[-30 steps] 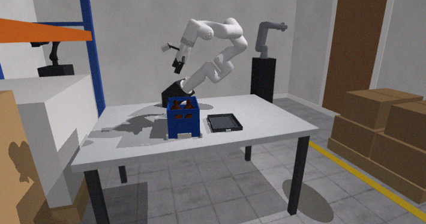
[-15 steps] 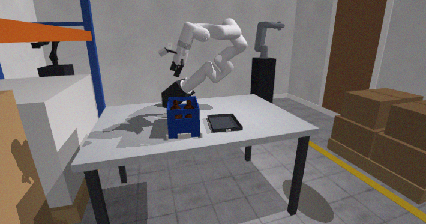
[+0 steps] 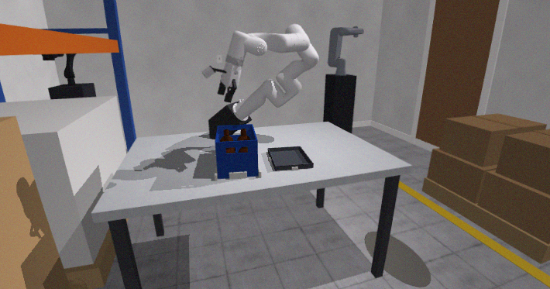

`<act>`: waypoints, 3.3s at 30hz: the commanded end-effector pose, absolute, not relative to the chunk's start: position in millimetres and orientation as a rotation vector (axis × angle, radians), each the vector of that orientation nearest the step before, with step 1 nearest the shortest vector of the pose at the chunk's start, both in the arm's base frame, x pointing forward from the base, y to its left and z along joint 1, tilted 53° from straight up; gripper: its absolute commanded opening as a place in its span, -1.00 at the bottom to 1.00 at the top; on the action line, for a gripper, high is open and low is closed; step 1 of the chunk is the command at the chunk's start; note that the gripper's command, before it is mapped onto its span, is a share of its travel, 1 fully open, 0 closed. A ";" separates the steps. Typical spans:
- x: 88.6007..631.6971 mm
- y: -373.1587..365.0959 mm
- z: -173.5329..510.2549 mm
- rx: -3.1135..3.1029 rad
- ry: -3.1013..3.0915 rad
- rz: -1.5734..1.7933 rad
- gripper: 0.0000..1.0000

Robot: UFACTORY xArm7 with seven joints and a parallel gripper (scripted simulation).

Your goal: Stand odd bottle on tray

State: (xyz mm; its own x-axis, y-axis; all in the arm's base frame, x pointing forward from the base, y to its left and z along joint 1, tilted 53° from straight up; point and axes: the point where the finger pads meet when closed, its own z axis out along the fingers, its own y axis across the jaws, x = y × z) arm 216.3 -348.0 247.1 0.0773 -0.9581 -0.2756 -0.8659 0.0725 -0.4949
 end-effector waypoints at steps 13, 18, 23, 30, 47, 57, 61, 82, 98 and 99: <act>221.0 -343.7 235.5 -1.829 1.720 -0.237 1.00; 221.0 -343.7 235.5 -1.829 1.720 -0.237 1.00; 221.0 -343.7 235.5 -1.829 1.720 -0.237 1.00; 226.1 -338.2 225.9 -1.845 1.652 -0.255 1.00; 231.2 -332.4 217.2 -1.859 1.588 -0.272 1.00; 231.2 -332.4 217.2 -1.859 1.588 -0.272 1.00; 231.2 -332.4 217.2 -1.859 1.588 -0.272 1.00; 249.2 -309.7 190.8 -1.888 1.385 -0.333 1.00; 266.3 -285.1 170.9 -1.898 1.213 -0.392 1.00; 267.2 -283.7 169.9 -1.898 1.203 -0.395 1.00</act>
